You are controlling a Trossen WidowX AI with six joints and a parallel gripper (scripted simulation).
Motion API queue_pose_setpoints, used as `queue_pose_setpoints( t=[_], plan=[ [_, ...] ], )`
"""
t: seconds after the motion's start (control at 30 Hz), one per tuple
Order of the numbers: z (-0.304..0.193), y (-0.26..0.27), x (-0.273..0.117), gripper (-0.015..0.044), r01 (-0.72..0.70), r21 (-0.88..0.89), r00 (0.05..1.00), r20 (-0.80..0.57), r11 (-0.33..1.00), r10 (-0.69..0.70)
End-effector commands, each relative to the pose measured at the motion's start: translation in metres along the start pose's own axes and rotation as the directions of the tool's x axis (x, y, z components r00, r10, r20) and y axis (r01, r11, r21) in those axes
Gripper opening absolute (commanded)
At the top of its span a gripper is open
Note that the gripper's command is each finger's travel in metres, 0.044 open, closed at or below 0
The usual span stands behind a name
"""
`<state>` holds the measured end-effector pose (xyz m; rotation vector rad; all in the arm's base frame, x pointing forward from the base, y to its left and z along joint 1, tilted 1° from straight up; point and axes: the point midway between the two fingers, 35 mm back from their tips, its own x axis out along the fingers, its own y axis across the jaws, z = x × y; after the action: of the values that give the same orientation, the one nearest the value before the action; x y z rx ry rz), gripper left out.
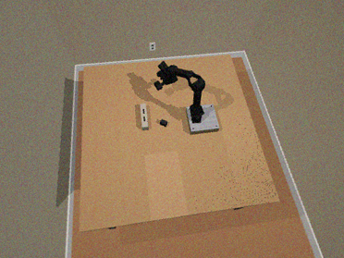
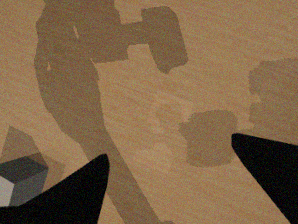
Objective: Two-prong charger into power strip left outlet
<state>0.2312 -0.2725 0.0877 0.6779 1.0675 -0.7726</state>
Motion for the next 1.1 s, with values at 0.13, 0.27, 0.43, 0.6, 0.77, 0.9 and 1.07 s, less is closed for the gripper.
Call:
queue_pose_setpoints(
  t=[0.13, 0.27, 0.43, 0.6, 0.77, 0.9, 1.07],
  plan=[
    [-0.021, 0.032, 0.002, 0.0440, -0.015, -0.047, 0.998, -0.056, 0.999, 0.013],
    [-0.030, 0.047, 0.003, 0.0440, -0.024, -0.072, 0.997, -0.081, 0.997, 0.019],
    [-0.044, 0.064, 0.003, 0.0440, -0.035, -0.103, 0.993, -0.112, 0.994, 0.023],
    [-0.057, 0.080, 0.003, 0.0440, -0.044, -0.135, 0.989, -0.142, 0.990, 0.025],
    [-0.072, 0.095, 0.002, 0.0440, -0.052, -0.168, 0.985, -0.172, 0.984, 0.023],
    [-0.085, 0.106, 0.001, 0.0440, -0.058, -0.195, 0.981, -0.196, 0.979, 0.019],
    [-0.101, 0.118, -0.001, 0.0440, -0.063, -0.230, 0.975, -0.223, 0.971, 0.010]
  ],
)
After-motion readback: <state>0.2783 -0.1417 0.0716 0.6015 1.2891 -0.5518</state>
